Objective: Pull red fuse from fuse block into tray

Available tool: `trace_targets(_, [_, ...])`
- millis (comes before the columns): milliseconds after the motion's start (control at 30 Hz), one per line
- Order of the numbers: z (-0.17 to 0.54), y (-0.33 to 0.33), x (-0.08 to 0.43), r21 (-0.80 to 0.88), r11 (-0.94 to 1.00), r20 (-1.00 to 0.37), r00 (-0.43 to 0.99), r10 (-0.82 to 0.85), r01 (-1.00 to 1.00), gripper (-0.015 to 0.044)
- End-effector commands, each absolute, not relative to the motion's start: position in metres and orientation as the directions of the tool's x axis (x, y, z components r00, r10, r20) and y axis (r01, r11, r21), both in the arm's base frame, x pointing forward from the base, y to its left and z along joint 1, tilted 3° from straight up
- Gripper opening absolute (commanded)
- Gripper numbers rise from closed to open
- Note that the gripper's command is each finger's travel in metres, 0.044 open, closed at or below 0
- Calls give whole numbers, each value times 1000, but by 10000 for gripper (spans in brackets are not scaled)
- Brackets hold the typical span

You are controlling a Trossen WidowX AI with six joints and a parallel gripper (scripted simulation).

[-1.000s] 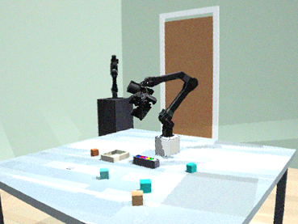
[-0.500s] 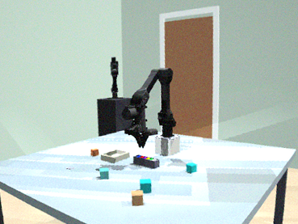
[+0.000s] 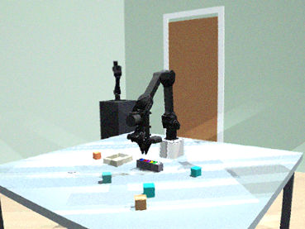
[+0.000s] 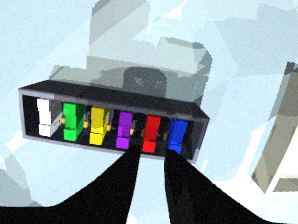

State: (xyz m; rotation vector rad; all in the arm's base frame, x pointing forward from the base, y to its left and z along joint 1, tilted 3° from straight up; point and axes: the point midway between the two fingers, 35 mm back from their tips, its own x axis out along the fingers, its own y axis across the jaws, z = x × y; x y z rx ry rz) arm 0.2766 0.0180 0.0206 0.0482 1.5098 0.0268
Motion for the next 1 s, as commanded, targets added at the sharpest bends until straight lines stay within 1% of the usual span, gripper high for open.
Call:
trace_targets(0, [16, 18, 276, 46, 999, -997, 57, 45, 19, 74])
trace_targets(967, [-6, 19, 274, 46, 999, -997, 57, 45, 19, 74])
